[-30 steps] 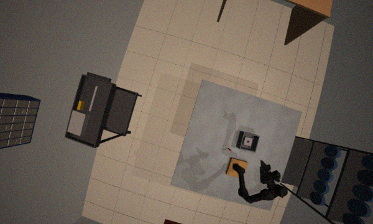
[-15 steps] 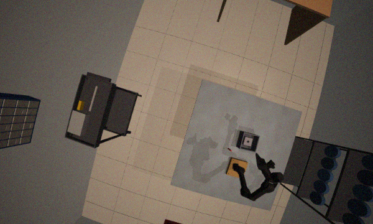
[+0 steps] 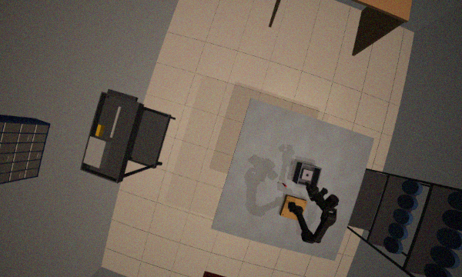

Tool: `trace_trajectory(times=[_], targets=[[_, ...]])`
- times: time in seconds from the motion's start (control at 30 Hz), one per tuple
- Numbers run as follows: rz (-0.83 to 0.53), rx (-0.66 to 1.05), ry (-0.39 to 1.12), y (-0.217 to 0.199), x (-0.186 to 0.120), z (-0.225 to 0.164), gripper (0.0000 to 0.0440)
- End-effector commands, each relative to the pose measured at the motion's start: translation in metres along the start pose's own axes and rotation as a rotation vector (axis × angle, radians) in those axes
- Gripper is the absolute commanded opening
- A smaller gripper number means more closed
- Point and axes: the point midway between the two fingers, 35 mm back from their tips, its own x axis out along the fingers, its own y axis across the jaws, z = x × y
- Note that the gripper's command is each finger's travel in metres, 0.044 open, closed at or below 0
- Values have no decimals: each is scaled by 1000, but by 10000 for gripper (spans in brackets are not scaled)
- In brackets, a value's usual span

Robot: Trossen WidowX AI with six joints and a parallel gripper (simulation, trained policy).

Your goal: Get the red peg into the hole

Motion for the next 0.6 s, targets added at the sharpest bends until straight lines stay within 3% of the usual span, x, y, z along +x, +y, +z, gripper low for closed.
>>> trace_trajectory(times=[0.0,0.57], targets=[[-120,51,48,-19,20,-9,440],[-684,149,132,-98,76,-69,440]])
